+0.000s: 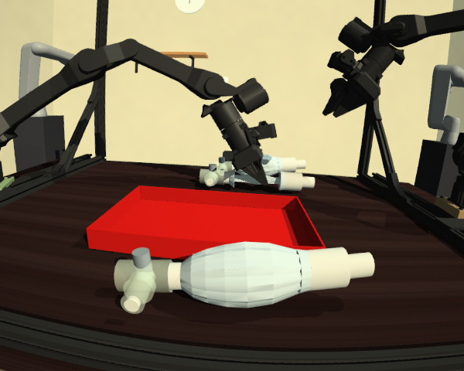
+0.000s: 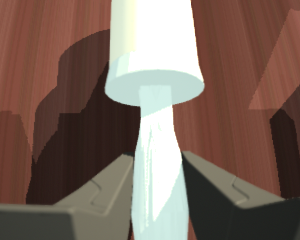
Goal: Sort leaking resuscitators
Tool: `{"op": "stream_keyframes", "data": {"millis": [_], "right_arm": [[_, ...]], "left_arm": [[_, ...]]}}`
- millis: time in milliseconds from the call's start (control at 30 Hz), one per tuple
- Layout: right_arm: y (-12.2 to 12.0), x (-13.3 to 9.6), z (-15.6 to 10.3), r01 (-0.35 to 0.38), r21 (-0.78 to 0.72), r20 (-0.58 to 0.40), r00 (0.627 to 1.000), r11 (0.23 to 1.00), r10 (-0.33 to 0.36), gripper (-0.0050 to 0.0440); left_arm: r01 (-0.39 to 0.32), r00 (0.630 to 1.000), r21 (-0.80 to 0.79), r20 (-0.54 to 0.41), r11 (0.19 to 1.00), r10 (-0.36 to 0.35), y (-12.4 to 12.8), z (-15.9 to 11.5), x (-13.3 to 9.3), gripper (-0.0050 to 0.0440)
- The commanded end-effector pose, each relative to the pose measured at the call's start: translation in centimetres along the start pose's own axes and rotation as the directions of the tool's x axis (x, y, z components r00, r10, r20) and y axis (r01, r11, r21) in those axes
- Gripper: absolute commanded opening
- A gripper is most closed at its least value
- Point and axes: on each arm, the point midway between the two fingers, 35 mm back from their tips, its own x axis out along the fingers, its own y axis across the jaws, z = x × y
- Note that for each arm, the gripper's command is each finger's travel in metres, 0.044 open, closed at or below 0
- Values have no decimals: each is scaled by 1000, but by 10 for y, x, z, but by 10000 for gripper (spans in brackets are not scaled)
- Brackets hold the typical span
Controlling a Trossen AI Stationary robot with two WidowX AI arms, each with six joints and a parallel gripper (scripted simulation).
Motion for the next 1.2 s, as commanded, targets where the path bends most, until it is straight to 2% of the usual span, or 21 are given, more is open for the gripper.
{"op": "stream_keyframes", "data": {"millis": [0,100,133,333,667,700,1167], "right_arm": [[0,0,0,0,-1,1,1000,1000,0,0],[0,0,0,0,-1,1,1000,1000,0,0],[-1,-58,40,1,2,0,1000,1000,-1,0],[-2,-77,52,1,2,0,1000,1000,-1,0],[-2,-82,56,1,2,0,1000,1000,-1,0],[-2,-82,54,20,-13,-62,998,1000,-21,0],[-3,-81,53,20,-13,-62,998,1000,-21,0]], "left_arm": [[0,1000,0,0,1000,0,0,0,0,440],[0,1000,0,0,1000,0,0,0,0,440],[-2,1000,0,-1,1000,2,1,0,0,440],[-2,1000,0,-1,1000,2,1,0,0,440],[-2,1000,0,-1,1000,2,1,0,0,440],[-1,1000,0,1,1000,1,0,0,0,440],[-1,1000,0,1,1000,1,0,0,0,440]]}}
